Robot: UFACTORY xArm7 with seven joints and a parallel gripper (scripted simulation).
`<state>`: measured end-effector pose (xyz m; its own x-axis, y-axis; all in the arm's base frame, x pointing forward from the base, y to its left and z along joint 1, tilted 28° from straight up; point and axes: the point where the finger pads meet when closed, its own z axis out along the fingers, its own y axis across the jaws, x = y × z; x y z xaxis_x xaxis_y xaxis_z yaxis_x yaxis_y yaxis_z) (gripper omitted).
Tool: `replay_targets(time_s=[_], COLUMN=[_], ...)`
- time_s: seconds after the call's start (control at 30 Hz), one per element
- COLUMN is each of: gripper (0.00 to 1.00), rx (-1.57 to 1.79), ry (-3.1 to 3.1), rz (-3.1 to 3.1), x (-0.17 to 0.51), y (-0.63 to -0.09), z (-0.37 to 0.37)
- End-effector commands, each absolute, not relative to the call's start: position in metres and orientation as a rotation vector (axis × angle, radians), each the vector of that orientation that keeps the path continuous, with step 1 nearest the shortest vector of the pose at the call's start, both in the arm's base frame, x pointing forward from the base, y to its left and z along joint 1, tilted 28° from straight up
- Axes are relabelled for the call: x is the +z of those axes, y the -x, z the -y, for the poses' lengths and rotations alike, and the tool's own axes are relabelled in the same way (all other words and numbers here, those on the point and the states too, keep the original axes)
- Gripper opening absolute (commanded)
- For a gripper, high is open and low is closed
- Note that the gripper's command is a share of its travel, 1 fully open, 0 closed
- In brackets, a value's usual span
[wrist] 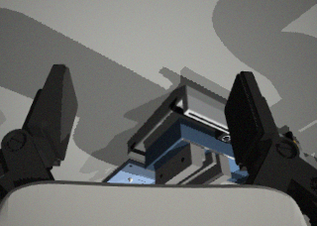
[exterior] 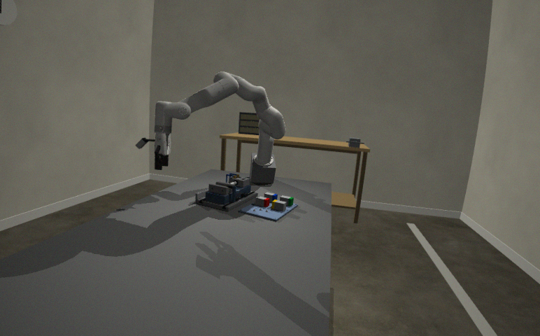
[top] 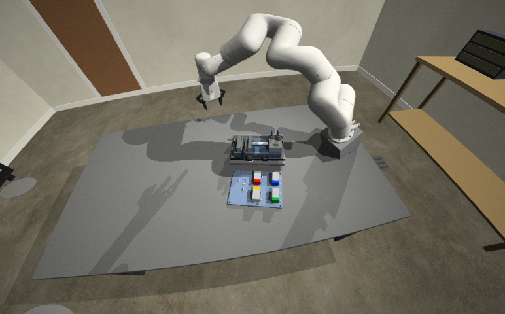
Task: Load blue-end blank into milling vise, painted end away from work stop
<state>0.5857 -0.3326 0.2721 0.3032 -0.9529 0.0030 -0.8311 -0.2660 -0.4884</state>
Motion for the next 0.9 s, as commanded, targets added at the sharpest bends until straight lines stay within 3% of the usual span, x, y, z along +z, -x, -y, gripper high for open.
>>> replay_targets(time_s=[0.0, 0.53, 0.57, 0.87], gripper=[1.0, 1.0, 0.4, 0.4], rx=[-0.427, -0.427, -0.427, -0.427], ry=[2.18, 2.18, 2.18, 2.18], rz=[-1.594, -1.594, -1.594, -1.594], x=[0.2749, 0.2749, 0.2749, 0.2749], y=[-0.5855, -0.5855, -0.5855, -0.5855], z=[0.3343, 0.3343, 0.3343, 0.3343])
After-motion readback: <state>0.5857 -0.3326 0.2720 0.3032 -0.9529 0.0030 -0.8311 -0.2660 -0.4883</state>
